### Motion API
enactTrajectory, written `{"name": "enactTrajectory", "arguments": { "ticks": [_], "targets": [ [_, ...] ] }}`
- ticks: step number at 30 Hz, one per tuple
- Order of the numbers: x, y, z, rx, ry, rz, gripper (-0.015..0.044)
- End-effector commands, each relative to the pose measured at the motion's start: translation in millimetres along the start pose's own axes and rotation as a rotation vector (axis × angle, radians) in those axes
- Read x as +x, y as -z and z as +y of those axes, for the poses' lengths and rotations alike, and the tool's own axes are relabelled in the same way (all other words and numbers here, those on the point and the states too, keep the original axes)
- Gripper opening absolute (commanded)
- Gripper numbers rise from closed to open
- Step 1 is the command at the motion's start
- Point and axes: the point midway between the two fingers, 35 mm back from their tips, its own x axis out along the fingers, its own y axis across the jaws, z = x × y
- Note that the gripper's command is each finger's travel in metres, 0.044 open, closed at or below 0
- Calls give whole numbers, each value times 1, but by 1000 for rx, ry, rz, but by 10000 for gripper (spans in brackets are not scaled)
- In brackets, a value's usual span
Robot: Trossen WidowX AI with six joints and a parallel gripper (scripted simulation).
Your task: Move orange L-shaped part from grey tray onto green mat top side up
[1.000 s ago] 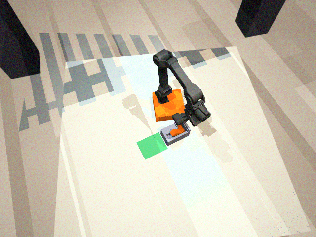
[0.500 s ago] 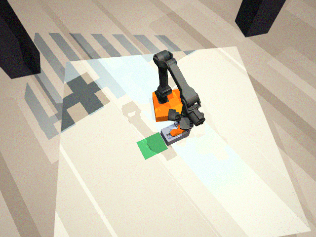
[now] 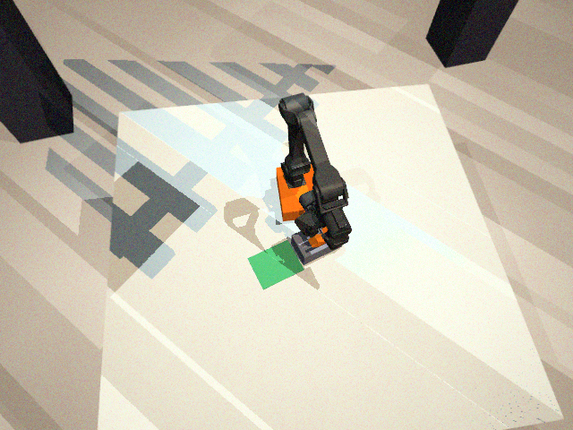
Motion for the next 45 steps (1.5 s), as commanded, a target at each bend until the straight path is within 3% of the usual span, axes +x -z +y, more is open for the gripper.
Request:
{"name": "enactTrajectory", "arguments": {
  "ticks": [1, 6, 42, 45],
  "targets": [
    [6, -2, 0, 35, 2, -5, 280],
    [29, -2, 0, 35, 2, -5, 280],
    [79, -3, -1, 35, 3, -5, 280],
    [75, -2, 1, 35, -3, -1, 201]
  ]
}}
